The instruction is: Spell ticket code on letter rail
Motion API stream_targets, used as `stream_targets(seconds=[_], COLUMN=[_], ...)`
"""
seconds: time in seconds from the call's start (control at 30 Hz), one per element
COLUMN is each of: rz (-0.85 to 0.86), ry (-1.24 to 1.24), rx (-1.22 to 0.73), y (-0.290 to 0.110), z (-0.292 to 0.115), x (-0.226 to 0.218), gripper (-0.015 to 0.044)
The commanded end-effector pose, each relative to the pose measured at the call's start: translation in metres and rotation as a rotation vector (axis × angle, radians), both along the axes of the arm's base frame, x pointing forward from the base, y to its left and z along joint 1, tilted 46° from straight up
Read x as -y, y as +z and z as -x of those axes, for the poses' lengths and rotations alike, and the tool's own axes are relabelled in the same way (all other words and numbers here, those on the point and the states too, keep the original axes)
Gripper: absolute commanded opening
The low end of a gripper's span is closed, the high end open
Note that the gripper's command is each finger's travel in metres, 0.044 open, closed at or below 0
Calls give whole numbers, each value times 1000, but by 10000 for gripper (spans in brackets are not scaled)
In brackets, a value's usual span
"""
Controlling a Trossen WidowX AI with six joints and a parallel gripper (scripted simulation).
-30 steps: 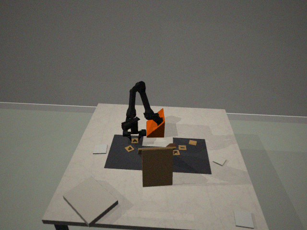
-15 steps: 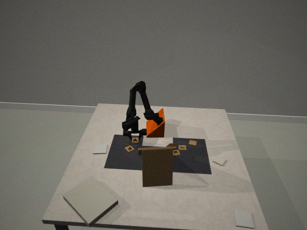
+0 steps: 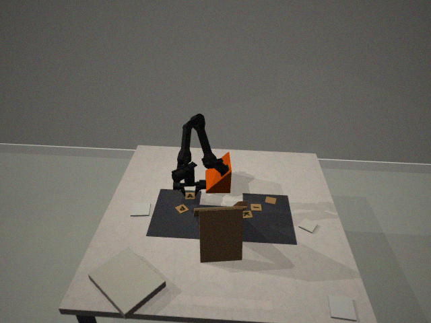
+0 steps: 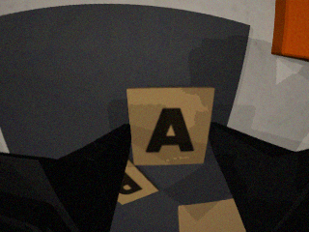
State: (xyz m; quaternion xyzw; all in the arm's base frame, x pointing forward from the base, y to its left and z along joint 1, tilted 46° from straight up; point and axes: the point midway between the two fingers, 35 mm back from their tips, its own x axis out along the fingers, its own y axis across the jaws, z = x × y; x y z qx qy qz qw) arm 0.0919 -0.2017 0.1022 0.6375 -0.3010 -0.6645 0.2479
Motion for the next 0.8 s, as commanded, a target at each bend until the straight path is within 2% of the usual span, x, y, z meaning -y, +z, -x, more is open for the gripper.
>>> stream_targets(seconds=[0.0, 0.3, 0.77], rz=[7, -1, 6], ry=[-4, 15, 412], rx=[7, -7, -216], y=[3, 3, 19], z=[0, -2, -41], x=[-1, -3, 3], gripper=[0, 0, 0])
